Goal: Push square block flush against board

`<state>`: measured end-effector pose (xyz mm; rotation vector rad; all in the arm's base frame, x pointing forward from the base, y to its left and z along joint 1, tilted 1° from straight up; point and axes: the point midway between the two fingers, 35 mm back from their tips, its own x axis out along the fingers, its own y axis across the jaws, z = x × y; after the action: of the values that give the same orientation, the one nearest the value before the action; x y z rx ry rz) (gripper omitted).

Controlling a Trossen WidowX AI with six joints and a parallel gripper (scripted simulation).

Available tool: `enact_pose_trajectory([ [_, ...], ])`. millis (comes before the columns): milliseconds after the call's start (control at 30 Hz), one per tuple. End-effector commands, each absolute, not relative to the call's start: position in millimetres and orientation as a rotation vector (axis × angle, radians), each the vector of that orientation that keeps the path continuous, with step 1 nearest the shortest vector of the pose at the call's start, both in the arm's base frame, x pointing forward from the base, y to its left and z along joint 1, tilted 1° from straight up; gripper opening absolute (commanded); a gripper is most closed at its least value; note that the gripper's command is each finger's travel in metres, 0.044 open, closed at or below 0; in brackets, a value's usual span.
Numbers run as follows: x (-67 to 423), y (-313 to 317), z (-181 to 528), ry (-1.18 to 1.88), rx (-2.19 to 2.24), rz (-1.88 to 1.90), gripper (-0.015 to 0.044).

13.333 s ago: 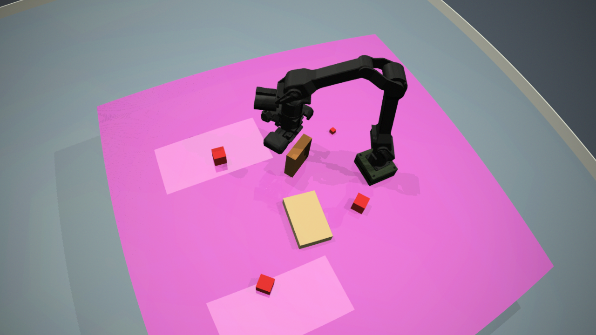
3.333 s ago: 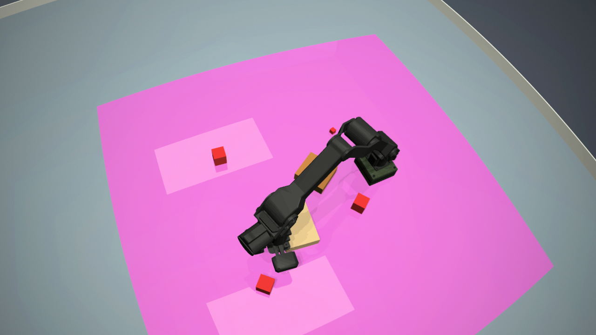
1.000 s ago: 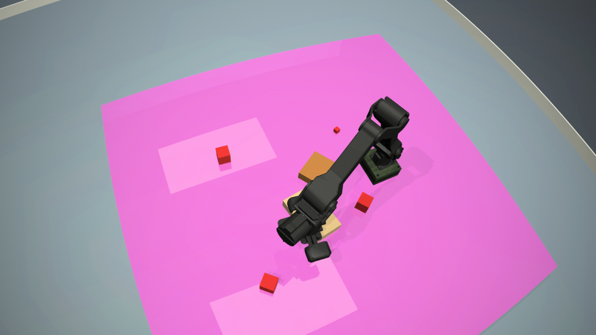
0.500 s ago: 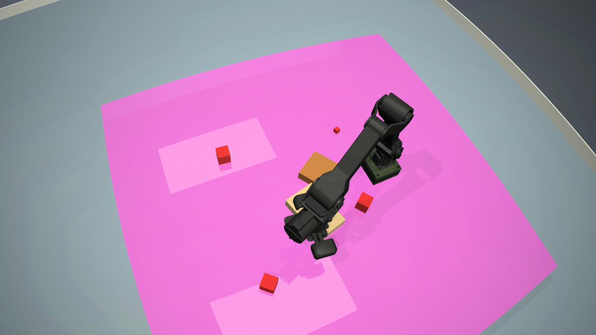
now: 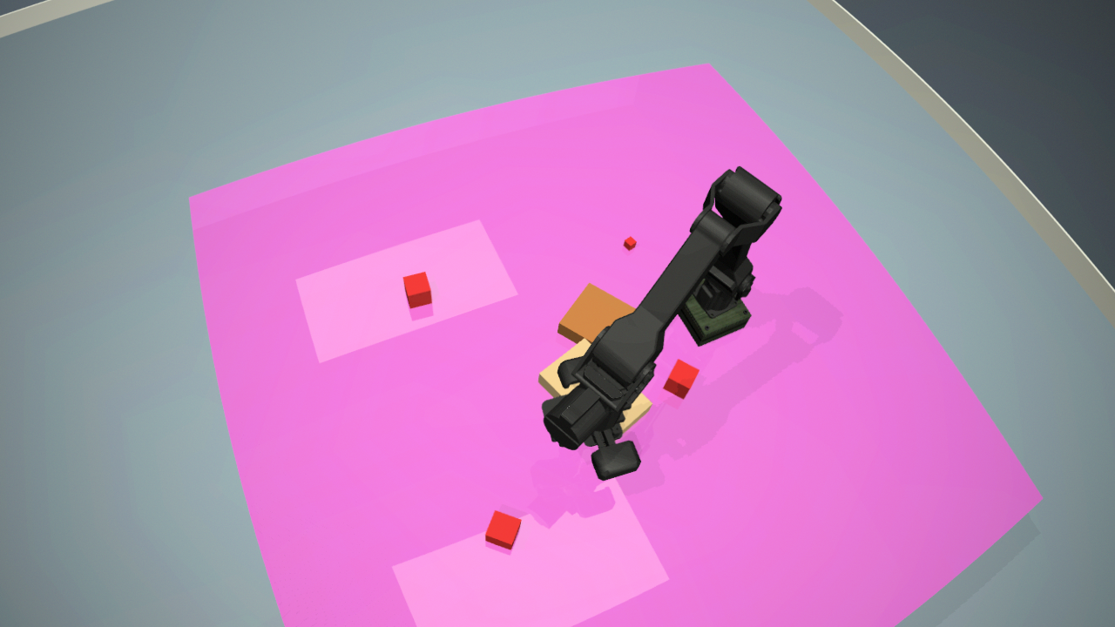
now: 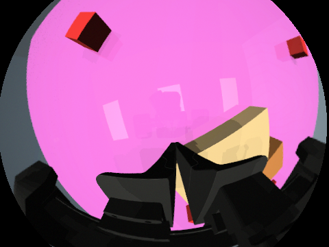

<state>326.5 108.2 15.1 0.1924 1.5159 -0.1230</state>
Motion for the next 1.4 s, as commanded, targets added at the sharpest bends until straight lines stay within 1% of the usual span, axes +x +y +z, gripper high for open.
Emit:
enact_pose_trajectory([
  [0,319.2,106.0,7.0,1.548,0.189,-0.137,0.0000],
  [1100,371.7,99.7,6.8,1.544,0.188,-0.137,0.0000],
  [1367,374.0,99.2,6.6,1.544,0.188,-0.137,0.0000],
])
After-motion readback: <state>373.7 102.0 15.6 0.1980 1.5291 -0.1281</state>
